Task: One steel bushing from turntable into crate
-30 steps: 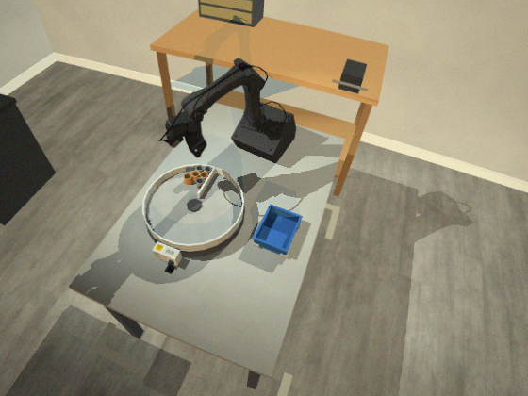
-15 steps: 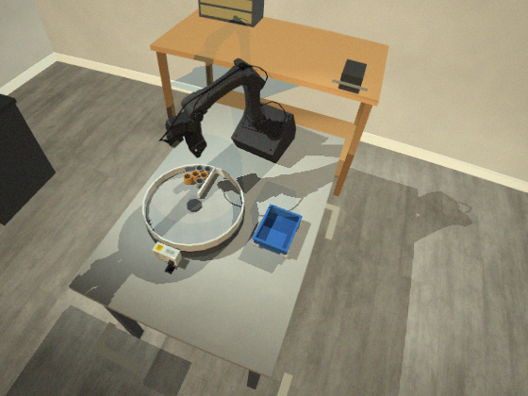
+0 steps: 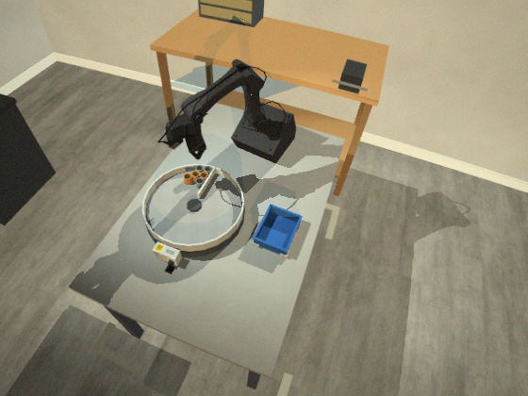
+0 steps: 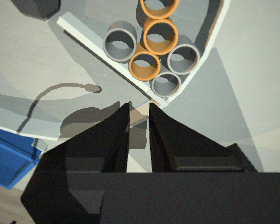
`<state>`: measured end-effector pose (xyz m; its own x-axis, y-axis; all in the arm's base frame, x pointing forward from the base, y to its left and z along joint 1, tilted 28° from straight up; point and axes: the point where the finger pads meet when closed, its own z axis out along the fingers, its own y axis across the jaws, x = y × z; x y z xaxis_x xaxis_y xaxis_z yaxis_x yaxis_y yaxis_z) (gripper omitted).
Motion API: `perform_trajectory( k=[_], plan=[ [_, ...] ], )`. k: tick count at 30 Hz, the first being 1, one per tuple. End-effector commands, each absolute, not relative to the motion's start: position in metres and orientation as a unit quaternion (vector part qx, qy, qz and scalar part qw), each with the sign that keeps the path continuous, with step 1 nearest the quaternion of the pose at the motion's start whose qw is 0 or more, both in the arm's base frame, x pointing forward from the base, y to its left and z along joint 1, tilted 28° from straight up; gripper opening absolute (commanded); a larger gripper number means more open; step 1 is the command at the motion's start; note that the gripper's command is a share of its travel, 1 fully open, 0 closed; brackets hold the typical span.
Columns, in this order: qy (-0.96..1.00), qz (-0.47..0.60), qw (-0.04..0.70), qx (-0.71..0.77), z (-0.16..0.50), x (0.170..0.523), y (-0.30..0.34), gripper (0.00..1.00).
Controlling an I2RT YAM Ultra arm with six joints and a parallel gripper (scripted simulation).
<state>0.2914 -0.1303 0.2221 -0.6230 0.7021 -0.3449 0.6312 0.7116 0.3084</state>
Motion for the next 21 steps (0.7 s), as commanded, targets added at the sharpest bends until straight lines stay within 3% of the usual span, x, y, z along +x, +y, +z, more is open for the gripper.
perform_trajectory(
  k=[1, 21],
  plan=[
    [0.878, 0.085, 0.22, 0.416, 0.21, 0.301, -0.132, 0.15],
    [0.735, 0.14, 0.191, 0.635, 0.162, 0.353, -0.123, 0.15]
  ],
)
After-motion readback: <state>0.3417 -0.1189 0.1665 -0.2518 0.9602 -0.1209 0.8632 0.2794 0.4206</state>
